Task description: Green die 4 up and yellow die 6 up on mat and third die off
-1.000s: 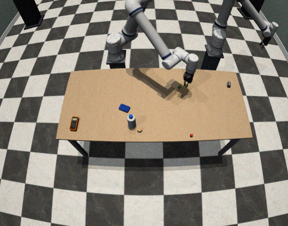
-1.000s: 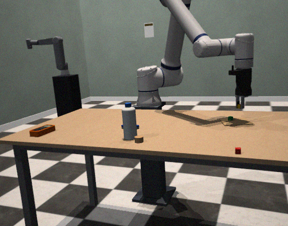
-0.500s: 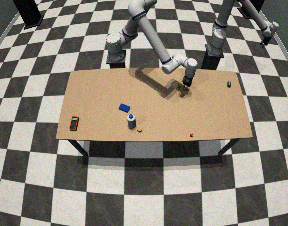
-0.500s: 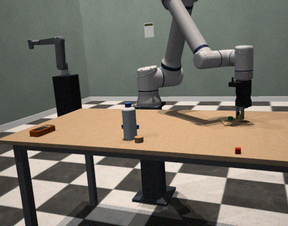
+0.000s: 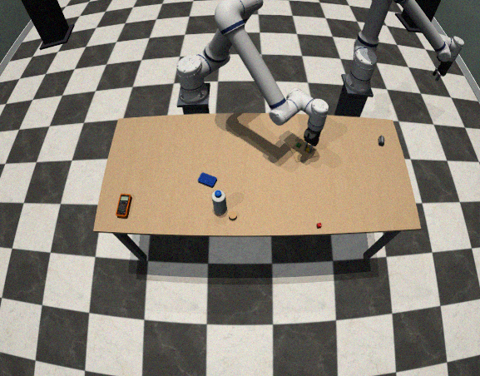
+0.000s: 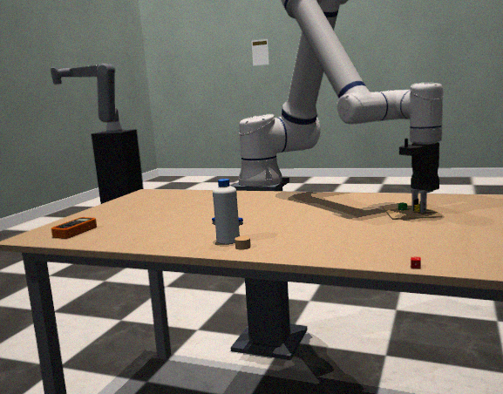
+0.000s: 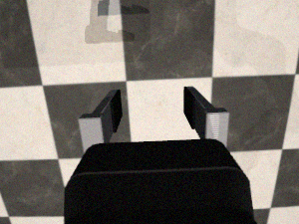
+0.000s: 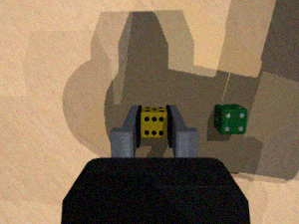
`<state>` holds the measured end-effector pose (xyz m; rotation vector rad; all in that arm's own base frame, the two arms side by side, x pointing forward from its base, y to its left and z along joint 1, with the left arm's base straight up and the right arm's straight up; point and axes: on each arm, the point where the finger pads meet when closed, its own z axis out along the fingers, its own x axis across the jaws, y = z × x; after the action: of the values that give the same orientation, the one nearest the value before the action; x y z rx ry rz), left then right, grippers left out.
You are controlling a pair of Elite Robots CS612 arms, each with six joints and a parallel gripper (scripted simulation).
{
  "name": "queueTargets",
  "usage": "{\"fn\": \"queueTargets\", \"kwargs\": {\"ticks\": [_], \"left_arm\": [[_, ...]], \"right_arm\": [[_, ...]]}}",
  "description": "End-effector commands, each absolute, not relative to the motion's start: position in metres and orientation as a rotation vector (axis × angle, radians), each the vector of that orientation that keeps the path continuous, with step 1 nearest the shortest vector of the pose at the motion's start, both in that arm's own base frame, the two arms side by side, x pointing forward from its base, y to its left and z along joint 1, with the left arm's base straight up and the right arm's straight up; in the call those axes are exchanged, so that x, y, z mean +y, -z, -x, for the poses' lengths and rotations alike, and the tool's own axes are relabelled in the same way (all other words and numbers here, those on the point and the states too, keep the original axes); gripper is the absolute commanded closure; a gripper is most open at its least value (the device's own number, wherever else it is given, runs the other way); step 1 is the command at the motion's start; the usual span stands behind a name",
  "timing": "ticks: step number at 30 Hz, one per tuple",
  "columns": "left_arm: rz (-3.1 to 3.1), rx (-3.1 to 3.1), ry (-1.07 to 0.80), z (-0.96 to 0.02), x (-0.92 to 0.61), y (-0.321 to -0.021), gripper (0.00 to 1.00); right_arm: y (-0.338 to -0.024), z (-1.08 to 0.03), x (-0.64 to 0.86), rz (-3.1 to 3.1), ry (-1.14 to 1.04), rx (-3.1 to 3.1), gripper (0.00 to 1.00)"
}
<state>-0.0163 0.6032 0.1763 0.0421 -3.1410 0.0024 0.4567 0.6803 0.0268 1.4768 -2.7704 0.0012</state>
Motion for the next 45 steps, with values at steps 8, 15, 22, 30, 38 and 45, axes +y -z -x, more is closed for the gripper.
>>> {"fn": "queueTargets", "kwargs": {"ticks": [8, 15, 22, 30, 38, 45], "left_arm": [[-0.042, -3.141, 0.000, 0.0162, 0.6037, -0.1770, 0.00], [-0.042, -3.141, 0.000, 0.0162, 0.6037, -0.1770, 0.00], [-0.042, -3.141, 0.000, 0.0162, 0.6037, -0.1770, 0.00], [-0.042, -3.141, 0.000, 0.0162, 0.6037, -0.1770, 0.00], [-0.042, -3.141, 0.000, 0.0162, 0.6037, -0.1770, 0.00], [-0.042, -3.141, 0.000, 0.0162, 0.6037, -0.1770, 0.00]], "right_arm": [[-0.0280, -0.4573, 0.6810, -1.478, 0.000, -2.772, 0.60], [-0.0276, -0.4573, 0.6810, -1.478, 0.000, -2.772, 0.60], [-0.0262, -0.4573, 0.6810, -1.478, 0.000, -2.772, 0.60], [-0.0240, -0.4573, 0.6810, -1.478, 0.000, -2.772, 0.60], [-0.0238, -0.4573, 0.6810, -1.478, 0.000, -2.772, 0.60], [-0.0238, -0.4573, 0.6810, -1.478, 0.000, -2.772, 0.60]]}}
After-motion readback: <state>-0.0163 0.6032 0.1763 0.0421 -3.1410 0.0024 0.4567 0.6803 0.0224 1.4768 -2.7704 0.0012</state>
